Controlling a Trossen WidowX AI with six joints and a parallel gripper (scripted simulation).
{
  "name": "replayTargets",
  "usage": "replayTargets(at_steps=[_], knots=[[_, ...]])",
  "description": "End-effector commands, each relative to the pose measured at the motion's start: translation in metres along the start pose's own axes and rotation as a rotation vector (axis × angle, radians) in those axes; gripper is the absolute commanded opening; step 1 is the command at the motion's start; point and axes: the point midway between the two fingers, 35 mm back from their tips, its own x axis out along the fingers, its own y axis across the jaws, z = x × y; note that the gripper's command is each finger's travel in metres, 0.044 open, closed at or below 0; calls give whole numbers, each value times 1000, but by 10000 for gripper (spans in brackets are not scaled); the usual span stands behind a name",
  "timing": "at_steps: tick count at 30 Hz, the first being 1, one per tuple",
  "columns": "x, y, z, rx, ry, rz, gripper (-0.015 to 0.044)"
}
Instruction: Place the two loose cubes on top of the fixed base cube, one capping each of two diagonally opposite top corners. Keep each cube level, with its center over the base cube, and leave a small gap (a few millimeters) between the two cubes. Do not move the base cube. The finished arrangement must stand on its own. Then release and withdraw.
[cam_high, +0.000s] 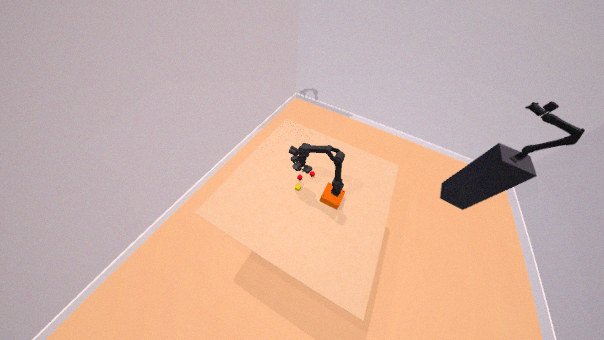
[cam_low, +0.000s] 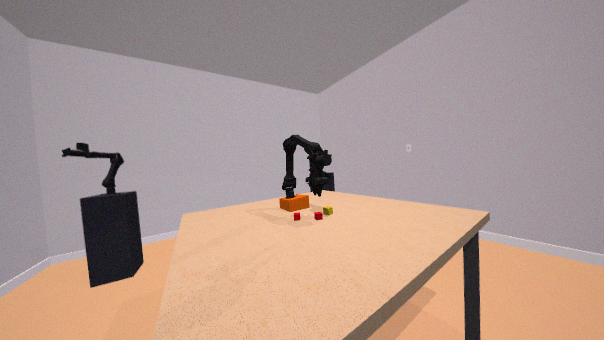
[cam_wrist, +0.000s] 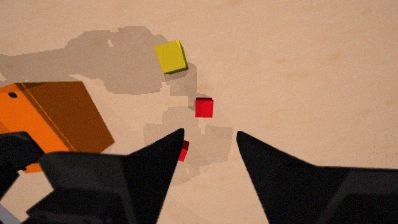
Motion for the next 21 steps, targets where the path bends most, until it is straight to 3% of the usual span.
replayTargets(at_steps=[1, 5, 21], knots=[[25, 2, 0, -13, 10, 14, 265], [60, 4, -1, -13, 10, 15, 265], [79, 4, -1, -13, 10, 15, 265]])
